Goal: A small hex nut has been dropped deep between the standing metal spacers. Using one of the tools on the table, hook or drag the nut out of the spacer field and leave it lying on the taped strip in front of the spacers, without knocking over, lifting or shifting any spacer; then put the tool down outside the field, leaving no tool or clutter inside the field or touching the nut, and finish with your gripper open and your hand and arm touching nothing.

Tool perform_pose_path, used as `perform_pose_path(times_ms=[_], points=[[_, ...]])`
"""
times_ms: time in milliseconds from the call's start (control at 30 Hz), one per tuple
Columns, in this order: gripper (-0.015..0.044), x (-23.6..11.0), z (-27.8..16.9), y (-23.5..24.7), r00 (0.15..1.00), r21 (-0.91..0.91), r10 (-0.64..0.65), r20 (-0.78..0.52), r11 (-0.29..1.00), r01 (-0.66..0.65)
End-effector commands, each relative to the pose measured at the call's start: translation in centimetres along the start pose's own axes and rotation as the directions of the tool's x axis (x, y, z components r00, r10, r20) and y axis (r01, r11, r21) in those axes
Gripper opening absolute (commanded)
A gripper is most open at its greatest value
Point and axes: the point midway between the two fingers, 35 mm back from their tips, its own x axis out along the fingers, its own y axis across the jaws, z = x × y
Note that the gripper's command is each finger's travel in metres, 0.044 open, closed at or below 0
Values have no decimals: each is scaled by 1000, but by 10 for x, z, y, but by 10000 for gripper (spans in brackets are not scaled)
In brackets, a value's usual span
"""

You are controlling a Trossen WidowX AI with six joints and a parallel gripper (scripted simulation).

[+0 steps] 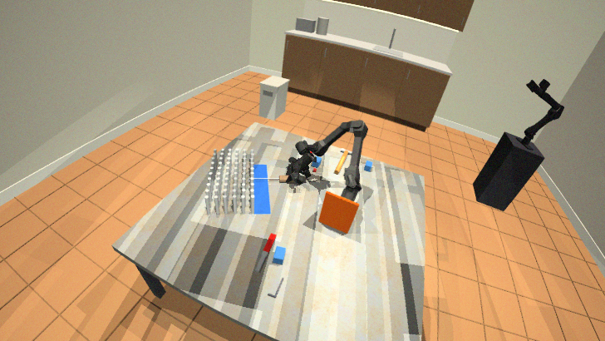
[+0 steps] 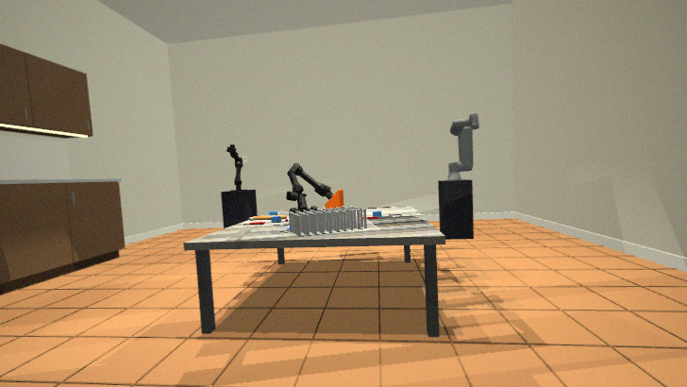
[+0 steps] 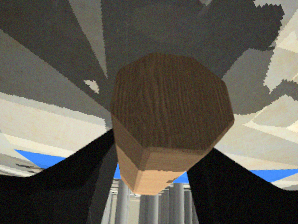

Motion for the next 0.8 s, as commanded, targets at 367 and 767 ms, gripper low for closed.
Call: perform_pose_path(times_ms=[367,767], points=[[0,-6,9,-3,1000,-5,-8,-4,1000,8],[0,-11,16,-3,1000,-5,-8,-4,1000,8]])
